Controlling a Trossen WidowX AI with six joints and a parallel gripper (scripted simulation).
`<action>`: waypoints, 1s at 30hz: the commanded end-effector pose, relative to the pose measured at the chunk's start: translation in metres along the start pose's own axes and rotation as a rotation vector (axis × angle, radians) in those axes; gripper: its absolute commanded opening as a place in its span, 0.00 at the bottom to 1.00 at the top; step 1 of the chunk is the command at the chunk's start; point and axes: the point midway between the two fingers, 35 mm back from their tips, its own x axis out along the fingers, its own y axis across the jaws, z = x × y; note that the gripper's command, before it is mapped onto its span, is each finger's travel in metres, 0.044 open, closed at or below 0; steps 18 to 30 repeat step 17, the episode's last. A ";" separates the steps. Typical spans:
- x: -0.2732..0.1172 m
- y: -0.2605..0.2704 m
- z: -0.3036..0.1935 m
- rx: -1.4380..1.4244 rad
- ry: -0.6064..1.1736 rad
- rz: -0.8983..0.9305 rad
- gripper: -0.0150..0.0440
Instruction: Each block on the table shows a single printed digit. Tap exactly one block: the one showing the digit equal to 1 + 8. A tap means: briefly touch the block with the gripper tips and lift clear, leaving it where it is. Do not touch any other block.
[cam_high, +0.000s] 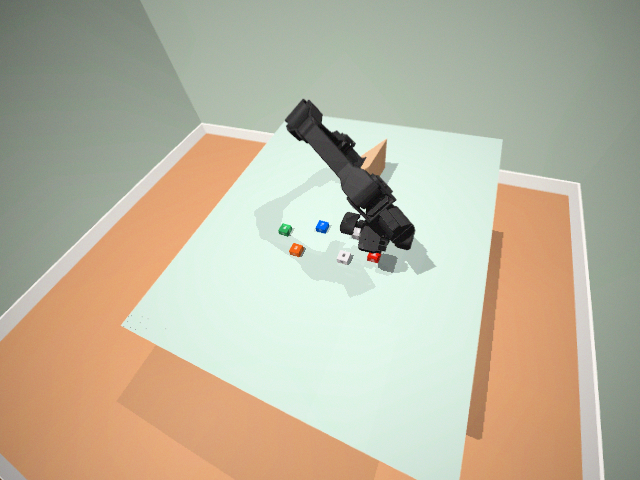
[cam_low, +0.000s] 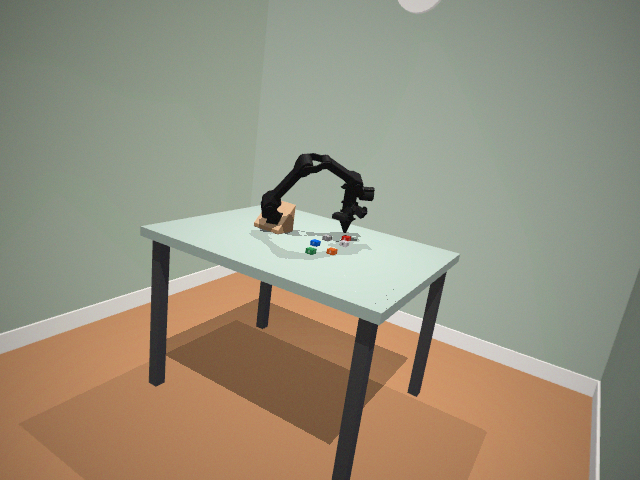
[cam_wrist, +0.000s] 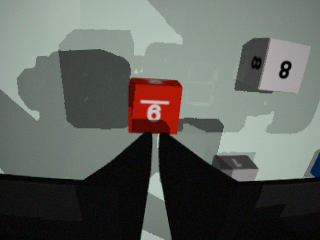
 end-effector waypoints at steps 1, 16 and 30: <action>-0.011 0.000 0.001 0.008 -0.005 0.009 0.29; -0.093 0.047 -0.049 0.005 -0.002 0.015 0.91; -0.093 0.047 -0.049 0.005 -0.002 0.015 0.91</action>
